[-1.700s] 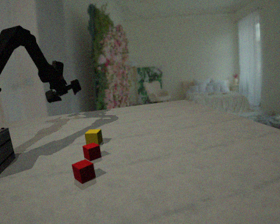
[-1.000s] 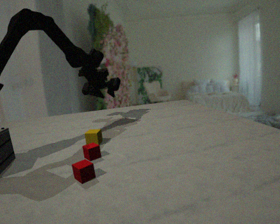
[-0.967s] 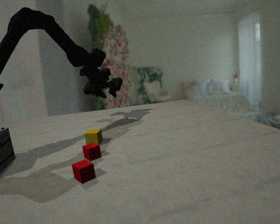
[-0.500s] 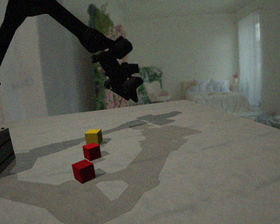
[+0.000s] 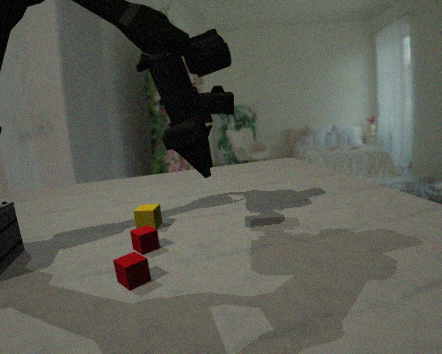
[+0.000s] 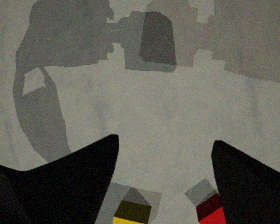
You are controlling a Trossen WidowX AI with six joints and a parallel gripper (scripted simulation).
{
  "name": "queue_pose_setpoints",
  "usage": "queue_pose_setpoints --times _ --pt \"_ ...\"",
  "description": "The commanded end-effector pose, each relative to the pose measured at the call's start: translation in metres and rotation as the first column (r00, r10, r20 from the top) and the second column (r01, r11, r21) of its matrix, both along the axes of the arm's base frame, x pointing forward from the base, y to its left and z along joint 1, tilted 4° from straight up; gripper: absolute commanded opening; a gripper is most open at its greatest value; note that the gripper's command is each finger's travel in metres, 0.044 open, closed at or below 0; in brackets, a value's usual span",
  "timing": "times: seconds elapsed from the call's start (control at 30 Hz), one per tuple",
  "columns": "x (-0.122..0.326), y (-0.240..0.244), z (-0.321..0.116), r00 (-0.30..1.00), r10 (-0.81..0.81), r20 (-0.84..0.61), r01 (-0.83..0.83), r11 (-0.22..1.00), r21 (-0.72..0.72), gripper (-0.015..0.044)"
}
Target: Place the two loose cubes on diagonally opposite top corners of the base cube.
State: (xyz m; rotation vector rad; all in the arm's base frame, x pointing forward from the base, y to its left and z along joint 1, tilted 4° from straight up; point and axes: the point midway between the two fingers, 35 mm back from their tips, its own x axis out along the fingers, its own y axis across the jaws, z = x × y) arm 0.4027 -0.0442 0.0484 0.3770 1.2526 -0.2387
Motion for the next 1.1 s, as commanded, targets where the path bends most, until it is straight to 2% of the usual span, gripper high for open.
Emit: queue_pose_setpoints --times 0.0,0.2,0.47,0.67,0.87,1.07 --pt "-0.029 -0.035 -0.001 0.986 -0.15 -0.077 0.152 0.988 0.014 0.0265" --pt "-0.079 -0.083 0.003 0.905 -0.38 -0.189 0.391 0.92 0.024 0.0265" --pt "-0.147 -0.123 0.011 0.722 -0.612 -0.321 0.65 0.76 0.012 0.0265" --pt "-0.148 -0.124 0.009 0.717 -0.617 -0.324 0.655 0.756 0.011 0.0265" --pt "-0.148 -0.121 -0.045 0.717 -0.617 -0.324 0.655 0.756 0.012 0.0265" --pt "-0.148 -0.12 -0.055 0.717 -0.617 -0.324 0.655 0.756 0.012 0.0265"
